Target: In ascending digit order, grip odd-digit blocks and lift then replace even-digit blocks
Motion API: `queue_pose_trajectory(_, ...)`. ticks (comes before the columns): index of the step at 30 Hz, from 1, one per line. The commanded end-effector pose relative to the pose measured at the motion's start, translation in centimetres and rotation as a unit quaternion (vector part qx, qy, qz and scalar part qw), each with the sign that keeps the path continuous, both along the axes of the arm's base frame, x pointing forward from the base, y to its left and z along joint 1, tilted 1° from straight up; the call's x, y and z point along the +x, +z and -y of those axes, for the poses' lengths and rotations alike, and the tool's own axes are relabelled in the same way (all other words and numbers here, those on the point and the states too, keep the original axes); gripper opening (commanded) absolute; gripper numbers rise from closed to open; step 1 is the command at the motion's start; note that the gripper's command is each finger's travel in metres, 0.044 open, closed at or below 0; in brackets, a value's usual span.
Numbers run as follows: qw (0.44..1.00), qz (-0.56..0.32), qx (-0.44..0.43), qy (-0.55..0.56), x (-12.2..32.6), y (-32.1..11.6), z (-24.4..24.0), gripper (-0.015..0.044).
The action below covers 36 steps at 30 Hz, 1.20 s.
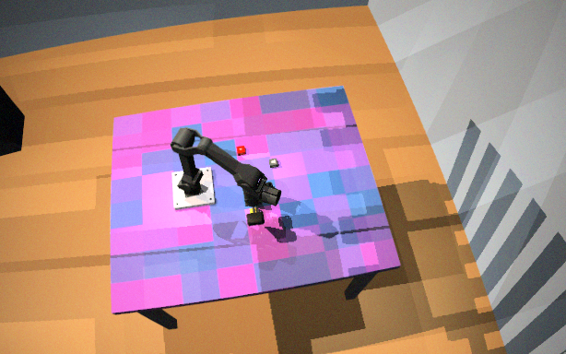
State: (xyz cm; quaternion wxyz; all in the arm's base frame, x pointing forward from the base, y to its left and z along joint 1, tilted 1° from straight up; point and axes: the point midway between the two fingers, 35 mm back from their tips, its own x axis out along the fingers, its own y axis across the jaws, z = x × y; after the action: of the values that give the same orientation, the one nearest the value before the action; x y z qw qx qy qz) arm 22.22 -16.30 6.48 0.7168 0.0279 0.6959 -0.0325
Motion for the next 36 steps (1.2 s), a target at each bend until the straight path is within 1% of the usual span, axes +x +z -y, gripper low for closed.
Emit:
queue_pose_trajectory(1,1.000,0.002,0.001,0.002,0.1,-0.4,0.0,0.0400)
queue_pose_trajectory(23,1.000,0.002,0.001,0.002,0.1,-3.6,0.0,0.0400)
queue_pose_trajectory(33,1.000,0.002,0.001,0.002,0.1,-3.6,0.0,0.0137)
queue_pose_trajectory(34,1.000,0.002,0.001,0.002,0.1,-3.6,0.0,0.0120)
queue_pose_trajectory(36,1.000,0.002,0.001,0.002,0.1,-3.6,0.0,0.0120)
